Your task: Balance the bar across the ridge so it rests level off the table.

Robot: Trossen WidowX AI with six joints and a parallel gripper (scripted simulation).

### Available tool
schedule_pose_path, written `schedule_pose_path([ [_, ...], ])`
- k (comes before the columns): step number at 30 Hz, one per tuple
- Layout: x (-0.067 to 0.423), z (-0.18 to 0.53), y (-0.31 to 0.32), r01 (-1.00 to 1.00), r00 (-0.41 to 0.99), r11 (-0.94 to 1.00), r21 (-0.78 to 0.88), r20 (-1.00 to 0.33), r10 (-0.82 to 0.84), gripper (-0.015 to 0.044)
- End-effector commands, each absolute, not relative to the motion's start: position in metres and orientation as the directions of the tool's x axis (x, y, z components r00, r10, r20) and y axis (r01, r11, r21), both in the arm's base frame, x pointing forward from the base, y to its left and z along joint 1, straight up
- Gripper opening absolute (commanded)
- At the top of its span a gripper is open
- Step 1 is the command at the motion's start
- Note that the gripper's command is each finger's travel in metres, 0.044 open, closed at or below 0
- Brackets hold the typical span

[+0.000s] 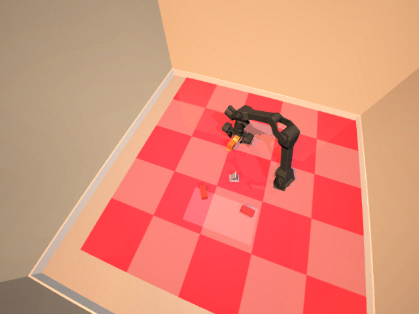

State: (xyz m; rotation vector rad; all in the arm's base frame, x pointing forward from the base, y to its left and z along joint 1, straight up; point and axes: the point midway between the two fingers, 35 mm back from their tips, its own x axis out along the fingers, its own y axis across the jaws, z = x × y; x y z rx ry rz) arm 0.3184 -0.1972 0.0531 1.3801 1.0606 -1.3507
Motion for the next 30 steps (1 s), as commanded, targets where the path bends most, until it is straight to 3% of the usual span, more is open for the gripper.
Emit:
schedule_pose_path([
  [1, 0.318, 0.053, -0.198, 0.974, 0.032, -0.225, 0.035, -0.999, -0.02, 0.0315],
  [2, 0.318, 0.053, -0.198, 0.974, 0.032, -0.225, 0.035, -0.999, -0.02, 0.0315],
  [8, 0.318, 0.053, -0.197, 0.974, 0.033, -0.222, 0.036, -0.999, -0.015, 0.0157],
  [16, 0.318, 0.053, -0.197, 0.974, 0.033, -0.222, 0.036, -0.999, -0.015, 0.0104],
  [20, 0.319, 0.059, -0.198, 0.974, 0.033, -0.222, 0.036, -0.999, -0.015, 0.0],
  [30, 0.321, 0.085, -0.199, 0.974, 0.033, -0.223, 0.036, -0.999, -0.016, 0.0],
])
